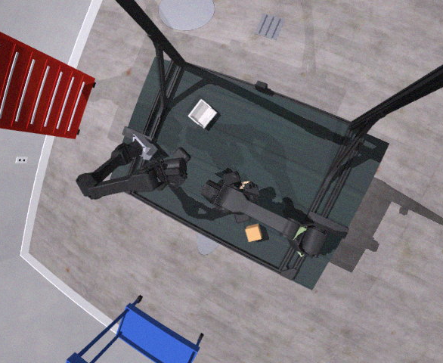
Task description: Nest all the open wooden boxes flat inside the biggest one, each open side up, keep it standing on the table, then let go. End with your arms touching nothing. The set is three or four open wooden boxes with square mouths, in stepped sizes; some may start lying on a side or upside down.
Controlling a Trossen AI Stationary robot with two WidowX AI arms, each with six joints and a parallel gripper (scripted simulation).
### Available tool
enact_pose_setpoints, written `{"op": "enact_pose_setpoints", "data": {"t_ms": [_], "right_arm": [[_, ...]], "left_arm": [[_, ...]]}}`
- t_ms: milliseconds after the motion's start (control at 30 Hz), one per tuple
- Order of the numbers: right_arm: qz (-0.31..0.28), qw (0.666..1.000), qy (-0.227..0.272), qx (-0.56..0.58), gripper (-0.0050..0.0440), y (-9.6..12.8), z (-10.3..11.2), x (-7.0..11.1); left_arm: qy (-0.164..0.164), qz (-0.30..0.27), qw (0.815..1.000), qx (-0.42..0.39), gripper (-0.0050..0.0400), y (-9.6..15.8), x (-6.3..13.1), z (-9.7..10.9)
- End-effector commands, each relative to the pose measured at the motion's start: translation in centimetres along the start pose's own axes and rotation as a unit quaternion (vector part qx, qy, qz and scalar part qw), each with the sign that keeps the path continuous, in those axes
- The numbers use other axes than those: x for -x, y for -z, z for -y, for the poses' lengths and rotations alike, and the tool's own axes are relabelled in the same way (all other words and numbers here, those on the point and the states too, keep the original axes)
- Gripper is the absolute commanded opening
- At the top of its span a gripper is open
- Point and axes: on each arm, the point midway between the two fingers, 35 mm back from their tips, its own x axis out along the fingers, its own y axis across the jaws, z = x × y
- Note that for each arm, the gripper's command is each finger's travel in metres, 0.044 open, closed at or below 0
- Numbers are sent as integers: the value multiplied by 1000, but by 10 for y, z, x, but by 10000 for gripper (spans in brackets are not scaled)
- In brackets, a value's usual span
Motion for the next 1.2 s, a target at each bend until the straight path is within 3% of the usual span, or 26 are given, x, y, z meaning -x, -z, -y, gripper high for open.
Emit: {"op": "enact_pose_setpoints", "data": {"t_ms": [0,233,467,667,733,967,1167], "right_arm": [[0,1000,0,0,400,0,0,0],[-4,1000,-10,8,400,-1,0,-2],[-16,989,-121,86,400,-16,2,-17],[17,965,-214,153,400,-33,7,-26],[17,965,-214,153,400,-33,7,-26],[102,922,-297,228,400,-56,18,-31],[205,875,-334,286,400,-77,35,-33]], "left_arm": [[2,5,999,-47,0,3,-1,-7],[2,5,999,-47,0,3,-1,-7],[2,5,999,-47,0,3,-1,-7],[2,5,999,-47,0,3,-1,-7],[2,5,999,-47,0,3,-1,-7],[2,5,999,-47,0,3,-1,-7],[2,5,999,-47,0,3,-1,-7]]}}
